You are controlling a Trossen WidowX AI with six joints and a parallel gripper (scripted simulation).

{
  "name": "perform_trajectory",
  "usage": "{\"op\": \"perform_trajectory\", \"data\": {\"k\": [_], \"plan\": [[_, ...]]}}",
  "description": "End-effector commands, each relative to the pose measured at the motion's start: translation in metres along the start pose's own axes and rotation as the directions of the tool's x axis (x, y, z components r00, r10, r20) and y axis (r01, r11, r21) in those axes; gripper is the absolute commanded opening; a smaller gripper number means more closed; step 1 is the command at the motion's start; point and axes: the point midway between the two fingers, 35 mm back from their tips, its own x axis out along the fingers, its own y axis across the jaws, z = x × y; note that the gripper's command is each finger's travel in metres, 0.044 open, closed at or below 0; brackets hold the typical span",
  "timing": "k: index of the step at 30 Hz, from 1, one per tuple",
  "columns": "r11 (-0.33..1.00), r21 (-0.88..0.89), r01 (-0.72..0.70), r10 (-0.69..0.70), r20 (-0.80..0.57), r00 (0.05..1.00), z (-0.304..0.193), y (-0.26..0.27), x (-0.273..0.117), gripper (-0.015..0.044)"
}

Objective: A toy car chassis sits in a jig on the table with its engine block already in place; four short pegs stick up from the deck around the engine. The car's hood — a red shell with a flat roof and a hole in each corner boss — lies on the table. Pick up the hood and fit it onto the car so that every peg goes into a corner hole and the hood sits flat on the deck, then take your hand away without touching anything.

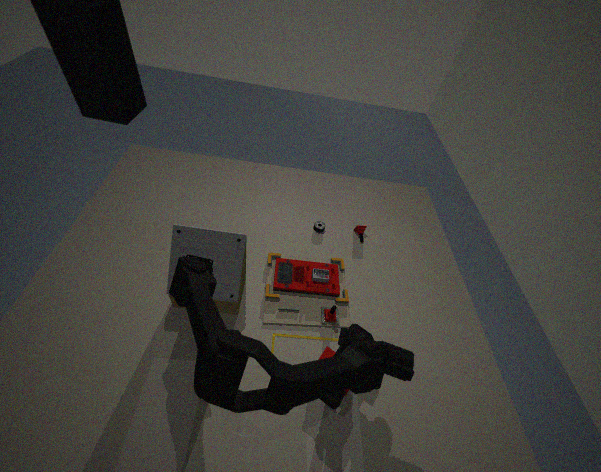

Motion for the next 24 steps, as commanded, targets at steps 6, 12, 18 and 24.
{"op": "perform_trajectory", "data": {"k": [6,12,18,24], "plan": [[1.000,0.012,0.001,-0.001,0.010,1.000,0.004,-0.002,-0.023,0.0000],[1.000,0.012,0.000,0.000,0.010,1.000,0.004,-0.002,-0.039,0.0000],[1.000,0.012,0.000,0.000,0.009,1.000,0.004,-0.002,-0.055,0.0000],[1.000,0.012,-0.001,0.001,0.009,1.000,0.004,-0.002,-0.069,0.0000]]}}
